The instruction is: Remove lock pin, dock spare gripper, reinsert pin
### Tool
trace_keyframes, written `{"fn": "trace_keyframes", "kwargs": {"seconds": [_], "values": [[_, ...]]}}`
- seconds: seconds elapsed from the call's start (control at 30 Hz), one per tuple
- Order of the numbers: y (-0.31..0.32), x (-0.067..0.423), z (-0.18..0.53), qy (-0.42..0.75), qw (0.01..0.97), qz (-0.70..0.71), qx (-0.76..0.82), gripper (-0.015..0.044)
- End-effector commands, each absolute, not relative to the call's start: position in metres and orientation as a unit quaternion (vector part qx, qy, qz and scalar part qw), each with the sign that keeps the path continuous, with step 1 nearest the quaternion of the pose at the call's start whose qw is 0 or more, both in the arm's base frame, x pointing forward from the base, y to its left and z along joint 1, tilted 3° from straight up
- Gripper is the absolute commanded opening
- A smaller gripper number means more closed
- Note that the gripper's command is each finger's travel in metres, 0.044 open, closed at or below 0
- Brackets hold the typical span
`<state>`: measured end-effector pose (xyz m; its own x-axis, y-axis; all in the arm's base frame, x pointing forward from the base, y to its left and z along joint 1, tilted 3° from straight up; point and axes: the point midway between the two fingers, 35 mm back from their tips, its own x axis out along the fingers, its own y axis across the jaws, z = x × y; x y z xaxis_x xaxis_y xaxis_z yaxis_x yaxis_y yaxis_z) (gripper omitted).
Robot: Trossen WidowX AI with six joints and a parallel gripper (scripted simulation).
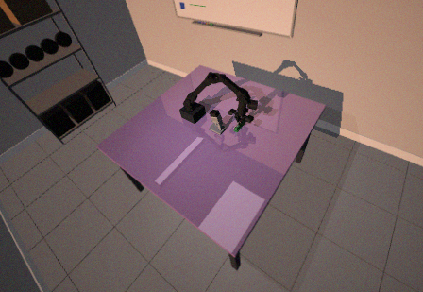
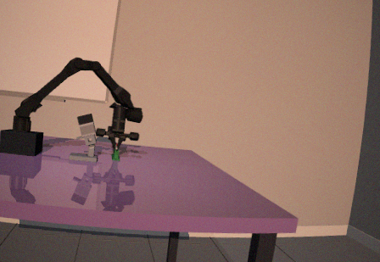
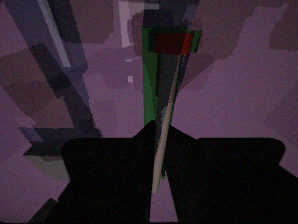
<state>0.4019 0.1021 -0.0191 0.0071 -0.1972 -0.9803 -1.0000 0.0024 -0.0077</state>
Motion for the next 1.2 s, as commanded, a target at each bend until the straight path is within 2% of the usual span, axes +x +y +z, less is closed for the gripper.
{"fn": "trace_keyframes", "kwargs": {"seconds": [0.0, 0.33, 0.83, 1.17], "values": [[0.102, 0.405, 0.002, 0.543, 0.456, 0.441, -0.55, 0.0], [0.098, 0.403, 0.044, 0.543, 0.456, 0.441, -0.55, 0.0], [0.099, 0.402, 0.038, 0.545, 0.456, 0.442, -0.548, 0.0006], [0.103, 0.377, 0.045, 0.546, 0.456, 0.442, -0.546, 0.0]]}}
